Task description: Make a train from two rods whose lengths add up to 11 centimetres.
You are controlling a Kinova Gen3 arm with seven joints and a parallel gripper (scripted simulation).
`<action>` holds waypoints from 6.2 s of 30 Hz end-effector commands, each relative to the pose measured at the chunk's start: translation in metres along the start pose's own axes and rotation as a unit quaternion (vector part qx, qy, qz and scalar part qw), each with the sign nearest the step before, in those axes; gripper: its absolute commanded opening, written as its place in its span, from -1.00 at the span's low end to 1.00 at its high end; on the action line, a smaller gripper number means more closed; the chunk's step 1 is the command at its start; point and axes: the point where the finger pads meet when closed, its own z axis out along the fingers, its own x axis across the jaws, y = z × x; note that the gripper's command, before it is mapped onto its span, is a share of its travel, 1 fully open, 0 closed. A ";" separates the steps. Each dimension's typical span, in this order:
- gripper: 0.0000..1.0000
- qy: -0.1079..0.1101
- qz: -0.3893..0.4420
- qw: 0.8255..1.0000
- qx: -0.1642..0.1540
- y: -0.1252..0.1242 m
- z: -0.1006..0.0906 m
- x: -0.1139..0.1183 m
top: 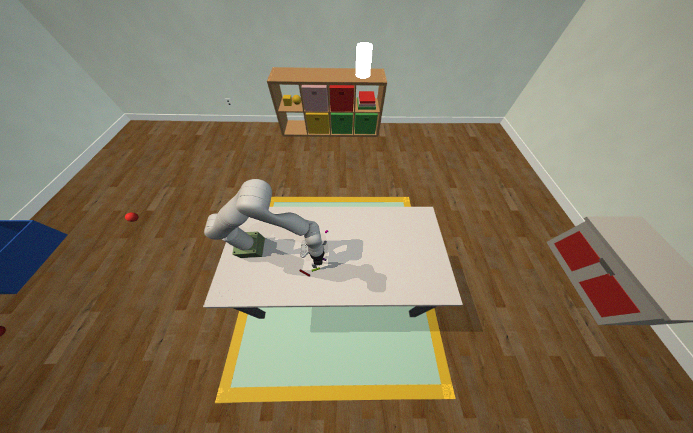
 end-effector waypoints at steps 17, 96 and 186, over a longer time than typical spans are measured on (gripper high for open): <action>1.00 0.000 0.000 1.000 -0.001 0.001 -0.001 0.000; 0.07 0.000 -0.155 0.988 -0.001 -0.002 0.013 -0.020; 0.07 0.000 -0.155 0.988 -0.001 -0.001 0.044 -0.020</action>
